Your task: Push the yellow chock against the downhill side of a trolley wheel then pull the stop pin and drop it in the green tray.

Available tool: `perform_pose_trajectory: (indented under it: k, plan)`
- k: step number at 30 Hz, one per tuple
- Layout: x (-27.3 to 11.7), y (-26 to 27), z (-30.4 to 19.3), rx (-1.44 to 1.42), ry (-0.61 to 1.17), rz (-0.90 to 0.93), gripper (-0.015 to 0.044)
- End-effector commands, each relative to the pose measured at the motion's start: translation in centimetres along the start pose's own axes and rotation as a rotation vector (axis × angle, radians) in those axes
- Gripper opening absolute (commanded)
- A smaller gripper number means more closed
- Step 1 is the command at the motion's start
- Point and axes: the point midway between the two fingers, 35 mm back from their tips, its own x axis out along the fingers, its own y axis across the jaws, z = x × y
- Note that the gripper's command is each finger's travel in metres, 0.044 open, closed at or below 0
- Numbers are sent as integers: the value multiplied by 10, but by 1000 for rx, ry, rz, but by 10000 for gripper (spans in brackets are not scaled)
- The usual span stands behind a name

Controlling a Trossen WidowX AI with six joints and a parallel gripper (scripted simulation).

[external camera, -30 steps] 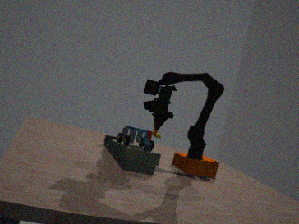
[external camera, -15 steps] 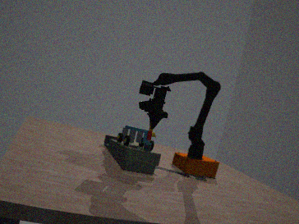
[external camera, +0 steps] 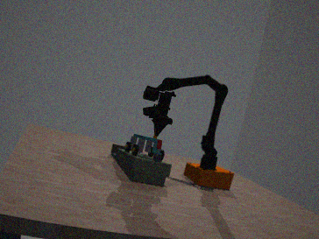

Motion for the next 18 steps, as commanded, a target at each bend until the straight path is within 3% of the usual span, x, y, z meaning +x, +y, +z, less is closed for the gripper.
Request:
perform_pose_trajectory:
  k: [1,5,18]
  plan:
    - [-2,-9,4,-5,-10,15,0]
    - [-2,-12,4,-5,-10,97,0]
    - [3,-14,25,-5,-12,101,0]
